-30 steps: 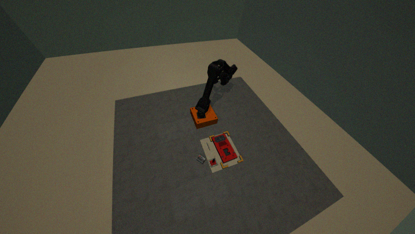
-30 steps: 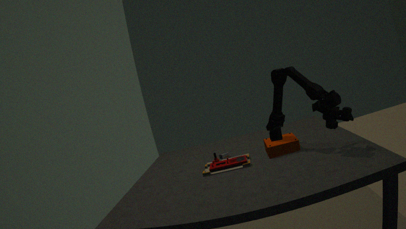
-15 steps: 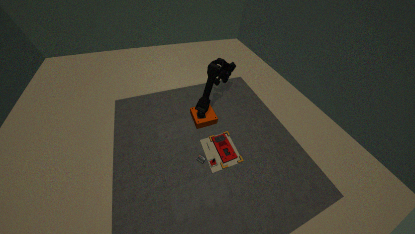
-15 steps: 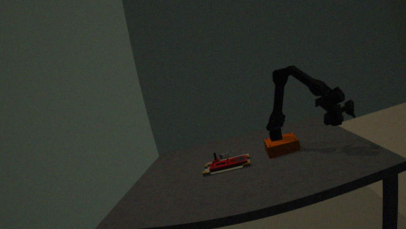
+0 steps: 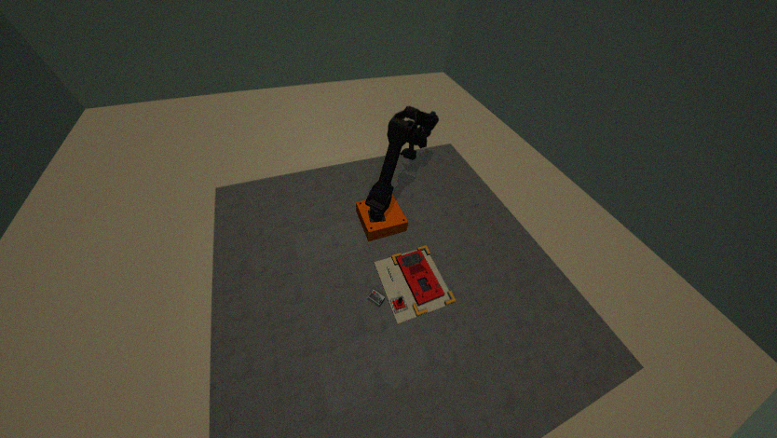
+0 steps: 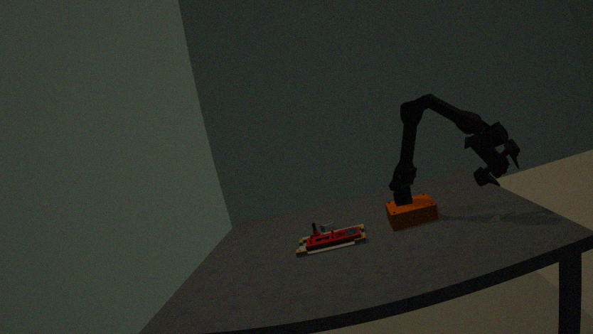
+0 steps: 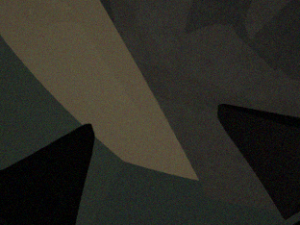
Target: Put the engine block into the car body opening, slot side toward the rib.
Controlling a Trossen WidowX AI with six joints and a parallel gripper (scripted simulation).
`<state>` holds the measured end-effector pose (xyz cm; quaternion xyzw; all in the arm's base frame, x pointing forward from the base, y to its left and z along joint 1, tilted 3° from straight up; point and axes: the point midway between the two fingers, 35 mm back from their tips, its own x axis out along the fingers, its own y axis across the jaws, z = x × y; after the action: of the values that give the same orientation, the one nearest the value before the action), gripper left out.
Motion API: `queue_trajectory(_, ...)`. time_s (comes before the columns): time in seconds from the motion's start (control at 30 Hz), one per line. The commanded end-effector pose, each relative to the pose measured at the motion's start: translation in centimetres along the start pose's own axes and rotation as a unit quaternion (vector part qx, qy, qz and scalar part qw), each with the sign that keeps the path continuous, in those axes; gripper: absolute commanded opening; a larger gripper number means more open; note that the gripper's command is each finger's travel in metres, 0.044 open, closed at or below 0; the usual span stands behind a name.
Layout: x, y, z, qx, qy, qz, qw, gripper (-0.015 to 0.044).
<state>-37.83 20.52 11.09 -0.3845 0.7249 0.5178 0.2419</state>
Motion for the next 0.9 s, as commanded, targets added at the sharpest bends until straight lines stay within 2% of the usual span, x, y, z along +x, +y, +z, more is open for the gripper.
queue_trajectory(0.0,0.13,0.13,-0.05,-0.063,-0.009,-0.017,0.998,0.044)
queue_trajectory(0.43,0.12,0.31,-0.37,-0.263,-0.022,-0.075,0.962,0.044)
queue_trajectory(0.87,-0.13,0.44,-0.79,-0.452,-0.013,-0.137,0.882,0.044)
